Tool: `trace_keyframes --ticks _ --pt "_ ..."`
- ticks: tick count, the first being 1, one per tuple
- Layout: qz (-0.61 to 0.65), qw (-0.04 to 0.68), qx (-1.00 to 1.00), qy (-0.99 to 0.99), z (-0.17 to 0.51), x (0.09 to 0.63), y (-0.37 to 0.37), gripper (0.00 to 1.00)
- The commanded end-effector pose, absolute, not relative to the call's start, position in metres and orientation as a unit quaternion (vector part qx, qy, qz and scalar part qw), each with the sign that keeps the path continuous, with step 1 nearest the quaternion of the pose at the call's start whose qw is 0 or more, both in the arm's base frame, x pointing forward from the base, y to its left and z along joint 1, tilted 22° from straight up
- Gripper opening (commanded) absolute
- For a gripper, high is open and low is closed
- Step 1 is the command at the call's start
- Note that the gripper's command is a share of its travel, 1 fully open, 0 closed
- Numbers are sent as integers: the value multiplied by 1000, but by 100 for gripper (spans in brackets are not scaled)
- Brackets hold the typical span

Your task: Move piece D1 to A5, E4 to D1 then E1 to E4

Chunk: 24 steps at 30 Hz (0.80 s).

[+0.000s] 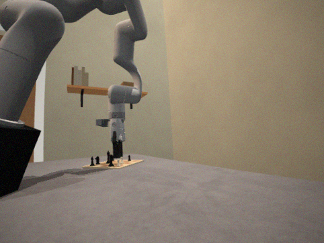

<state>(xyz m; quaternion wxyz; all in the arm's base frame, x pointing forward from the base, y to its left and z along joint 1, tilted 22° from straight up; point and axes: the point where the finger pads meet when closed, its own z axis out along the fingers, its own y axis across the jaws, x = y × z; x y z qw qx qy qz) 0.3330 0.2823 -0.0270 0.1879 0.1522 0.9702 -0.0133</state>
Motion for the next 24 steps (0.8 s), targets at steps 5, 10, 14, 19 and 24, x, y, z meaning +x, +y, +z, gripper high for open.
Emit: trace_keyframes --ticks 5,10,14,19,24 --pt "-12 188 152 970 -26 333 284 35" --pt "-12 188 152 970 -27 334 284 35" --pt "-12 188 152 970 -29 334 283 35" --pt "-12 188 152 970 -36 337 283 35" --pt "-12 188 152 970 -45 341 282 35"
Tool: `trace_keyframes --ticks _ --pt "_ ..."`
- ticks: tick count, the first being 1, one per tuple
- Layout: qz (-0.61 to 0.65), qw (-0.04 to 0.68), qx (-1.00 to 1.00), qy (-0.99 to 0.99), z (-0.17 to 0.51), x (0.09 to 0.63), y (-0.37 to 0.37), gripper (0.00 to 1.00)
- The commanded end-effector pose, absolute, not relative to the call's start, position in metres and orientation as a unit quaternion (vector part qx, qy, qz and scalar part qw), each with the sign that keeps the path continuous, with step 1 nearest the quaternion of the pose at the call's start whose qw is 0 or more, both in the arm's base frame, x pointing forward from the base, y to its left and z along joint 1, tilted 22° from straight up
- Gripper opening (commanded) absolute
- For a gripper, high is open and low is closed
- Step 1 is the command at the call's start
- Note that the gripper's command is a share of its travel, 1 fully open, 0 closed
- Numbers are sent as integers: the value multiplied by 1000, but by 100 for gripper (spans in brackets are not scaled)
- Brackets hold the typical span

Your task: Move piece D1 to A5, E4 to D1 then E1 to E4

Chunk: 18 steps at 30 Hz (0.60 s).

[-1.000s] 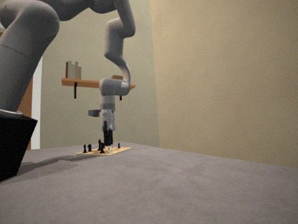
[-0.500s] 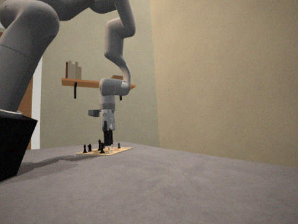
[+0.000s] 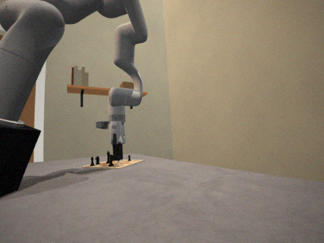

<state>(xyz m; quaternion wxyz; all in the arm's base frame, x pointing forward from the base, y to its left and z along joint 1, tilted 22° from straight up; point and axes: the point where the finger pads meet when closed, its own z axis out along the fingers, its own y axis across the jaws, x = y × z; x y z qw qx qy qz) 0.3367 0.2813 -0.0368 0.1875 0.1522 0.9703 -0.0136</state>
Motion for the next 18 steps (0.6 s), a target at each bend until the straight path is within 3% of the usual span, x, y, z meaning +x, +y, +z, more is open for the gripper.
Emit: trace_keyframes --ticks 1,18 --pt "-12 188 152 970 -47 341 282 35" --pt "-12 188 152 970 -56 345 281 35"
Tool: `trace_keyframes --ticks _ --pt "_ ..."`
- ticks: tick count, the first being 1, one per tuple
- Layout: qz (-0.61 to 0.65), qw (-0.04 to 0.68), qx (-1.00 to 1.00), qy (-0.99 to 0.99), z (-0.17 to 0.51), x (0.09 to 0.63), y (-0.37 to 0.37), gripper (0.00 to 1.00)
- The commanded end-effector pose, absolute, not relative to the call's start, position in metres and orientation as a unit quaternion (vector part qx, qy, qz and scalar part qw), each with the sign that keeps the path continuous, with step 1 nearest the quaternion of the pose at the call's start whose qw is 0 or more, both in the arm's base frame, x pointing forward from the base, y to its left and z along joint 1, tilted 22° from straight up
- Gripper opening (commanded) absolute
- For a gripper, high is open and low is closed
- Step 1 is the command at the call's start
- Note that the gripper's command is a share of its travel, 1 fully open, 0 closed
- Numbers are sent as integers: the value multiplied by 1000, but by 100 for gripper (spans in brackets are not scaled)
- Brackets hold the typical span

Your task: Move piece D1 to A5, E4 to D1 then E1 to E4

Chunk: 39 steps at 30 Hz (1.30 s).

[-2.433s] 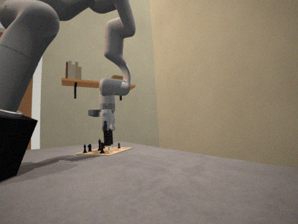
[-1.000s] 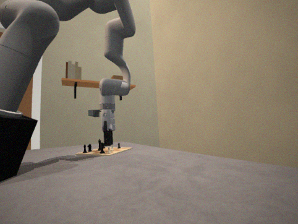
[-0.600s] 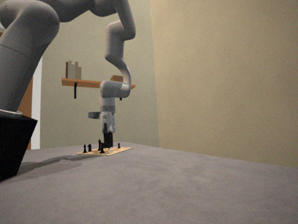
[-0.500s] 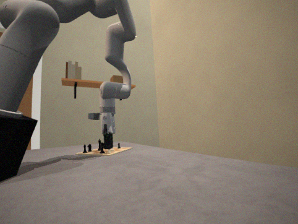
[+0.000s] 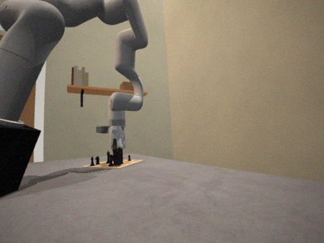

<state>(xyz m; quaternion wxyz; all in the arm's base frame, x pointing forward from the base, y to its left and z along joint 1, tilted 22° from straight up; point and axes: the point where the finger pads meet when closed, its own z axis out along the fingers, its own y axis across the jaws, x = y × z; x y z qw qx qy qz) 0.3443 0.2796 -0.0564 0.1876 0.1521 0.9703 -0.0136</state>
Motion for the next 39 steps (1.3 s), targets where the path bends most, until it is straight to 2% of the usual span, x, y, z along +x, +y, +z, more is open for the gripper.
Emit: trace_keyframes --ticks 1,31,32,39 --pt "-12 188 152 970 -56 345 281 35" --pt "-12 188 152 970 -56 345 281 35" --pt "-12 188 152 970 -56 345 281 0" --pt "-12 188 152 970 -56 345 281 0"
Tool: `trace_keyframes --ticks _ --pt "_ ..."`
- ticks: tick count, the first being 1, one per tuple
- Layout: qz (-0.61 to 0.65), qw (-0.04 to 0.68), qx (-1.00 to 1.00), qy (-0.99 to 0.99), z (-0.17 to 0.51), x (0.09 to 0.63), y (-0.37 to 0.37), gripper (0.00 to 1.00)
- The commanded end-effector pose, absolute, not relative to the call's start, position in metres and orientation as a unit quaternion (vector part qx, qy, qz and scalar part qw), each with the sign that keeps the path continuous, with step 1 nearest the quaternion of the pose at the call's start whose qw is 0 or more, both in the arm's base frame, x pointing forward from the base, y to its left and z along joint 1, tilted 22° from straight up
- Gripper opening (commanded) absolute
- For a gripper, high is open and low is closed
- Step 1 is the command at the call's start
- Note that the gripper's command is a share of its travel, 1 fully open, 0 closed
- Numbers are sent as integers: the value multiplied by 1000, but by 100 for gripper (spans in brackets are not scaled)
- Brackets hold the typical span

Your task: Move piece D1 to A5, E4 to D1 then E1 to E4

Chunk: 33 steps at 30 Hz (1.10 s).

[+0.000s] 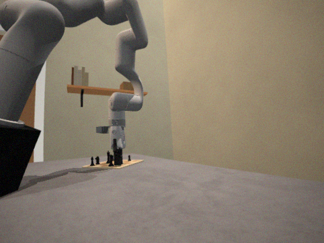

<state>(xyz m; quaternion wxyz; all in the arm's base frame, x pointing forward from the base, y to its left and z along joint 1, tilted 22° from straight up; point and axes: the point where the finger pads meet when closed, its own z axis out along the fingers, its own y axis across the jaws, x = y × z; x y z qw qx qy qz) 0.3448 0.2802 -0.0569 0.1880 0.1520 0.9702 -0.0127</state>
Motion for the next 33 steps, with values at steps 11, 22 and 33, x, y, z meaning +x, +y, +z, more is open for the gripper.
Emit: trace_keyframes --ticks 11,22,33 --pt "-12 188 152 970 -56 345 281 0" --pt "-12 188 152 970 -56 345 281 0" --pt "-12 188 152 970 -47 341 282 0"
